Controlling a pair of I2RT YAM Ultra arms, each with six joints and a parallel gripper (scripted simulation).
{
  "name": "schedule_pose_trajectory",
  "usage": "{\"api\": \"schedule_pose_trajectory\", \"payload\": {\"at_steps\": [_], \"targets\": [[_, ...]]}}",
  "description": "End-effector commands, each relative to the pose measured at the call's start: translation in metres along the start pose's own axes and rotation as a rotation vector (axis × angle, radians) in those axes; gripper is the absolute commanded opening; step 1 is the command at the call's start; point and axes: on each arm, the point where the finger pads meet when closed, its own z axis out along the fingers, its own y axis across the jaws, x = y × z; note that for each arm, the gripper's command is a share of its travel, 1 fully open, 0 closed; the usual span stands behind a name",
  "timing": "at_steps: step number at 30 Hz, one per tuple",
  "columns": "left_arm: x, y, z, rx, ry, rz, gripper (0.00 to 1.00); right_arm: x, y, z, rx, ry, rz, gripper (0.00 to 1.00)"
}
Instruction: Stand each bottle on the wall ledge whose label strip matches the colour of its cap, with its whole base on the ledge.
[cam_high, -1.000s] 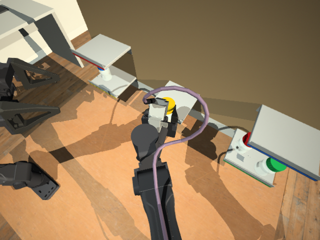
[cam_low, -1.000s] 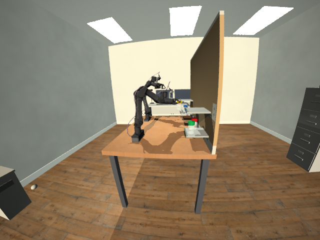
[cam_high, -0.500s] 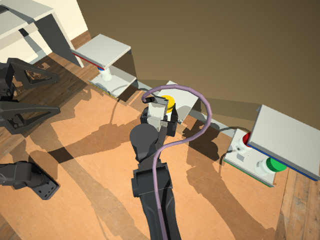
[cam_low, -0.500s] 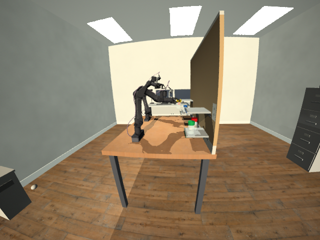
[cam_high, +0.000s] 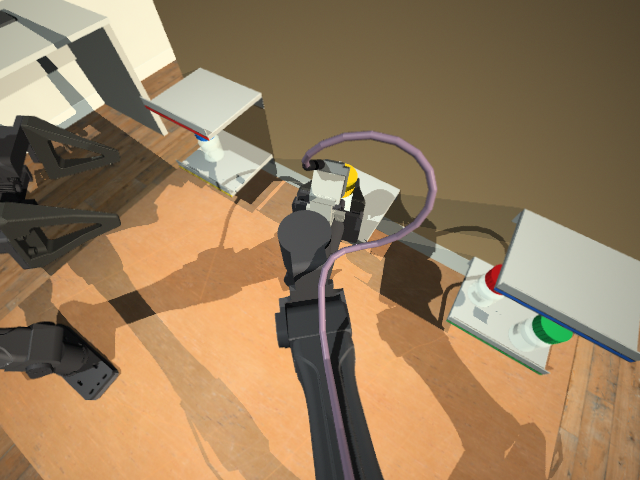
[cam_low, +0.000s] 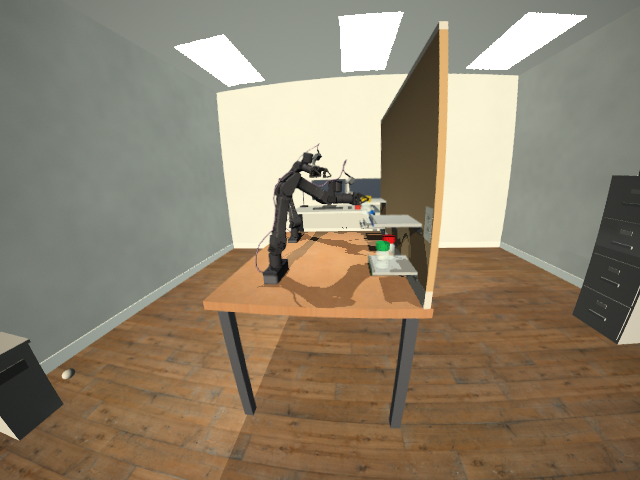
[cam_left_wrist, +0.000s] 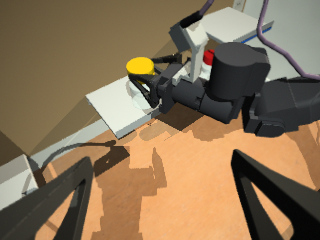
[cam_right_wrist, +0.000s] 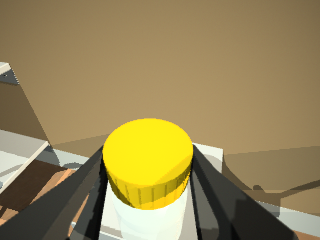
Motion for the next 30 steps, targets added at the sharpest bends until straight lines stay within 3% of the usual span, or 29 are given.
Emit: {"api": "schedule_pose_trajectory", "payload": {"at_steps": [1, 10, 30], "targets": [[-0.003, -0.001, -0.005, -0.002, -0.004, -0.002, 1.0, -0.046, 0.002, 0.01, -0.013, -0.11, 0.061, 0.5], [-0.003, -0.001, -0.005, -0.002, -0.004, -0.002, 1.0, -0.048, 0.0, 0.033, -0.003, -0.116, 0.063, 0.5], [-0.003, -0.001, -0.005, -0.002, -0.004, -0.002, 1.0, -0.05, 0.0, 0.031, -0.004, -0.14, 0.07, 0.5]]}}
